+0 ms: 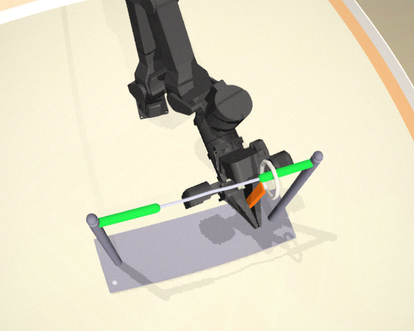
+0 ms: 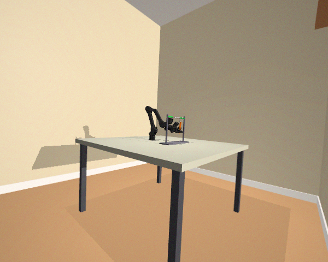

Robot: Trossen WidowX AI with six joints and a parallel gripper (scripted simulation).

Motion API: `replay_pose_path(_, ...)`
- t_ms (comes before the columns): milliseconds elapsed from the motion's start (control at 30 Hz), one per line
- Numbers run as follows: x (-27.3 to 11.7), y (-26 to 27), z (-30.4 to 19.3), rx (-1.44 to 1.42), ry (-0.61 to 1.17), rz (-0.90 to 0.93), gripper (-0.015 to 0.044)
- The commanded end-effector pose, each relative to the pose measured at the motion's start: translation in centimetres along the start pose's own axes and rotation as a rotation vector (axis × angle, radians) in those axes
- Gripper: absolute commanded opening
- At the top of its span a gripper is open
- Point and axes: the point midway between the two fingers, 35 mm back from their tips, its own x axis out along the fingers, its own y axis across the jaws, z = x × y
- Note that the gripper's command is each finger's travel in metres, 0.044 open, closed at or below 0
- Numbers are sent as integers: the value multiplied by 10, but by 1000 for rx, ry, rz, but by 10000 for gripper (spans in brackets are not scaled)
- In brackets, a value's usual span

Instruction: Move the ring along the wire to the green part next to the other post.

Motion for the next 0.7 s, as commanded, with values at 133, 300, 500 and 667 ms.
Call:
replay_pose_path(133, 0, -1, -1, 5, 1, -6, -150)
replay_pose_path(300, 0, -1, -1, 5, 1, -6, -150)
replay_pose_path(500, 0, -1, -1, 5, 1, -6, -150)
replay_pose_path(667, 0, 0, -1, 0, 1, 0, -71)
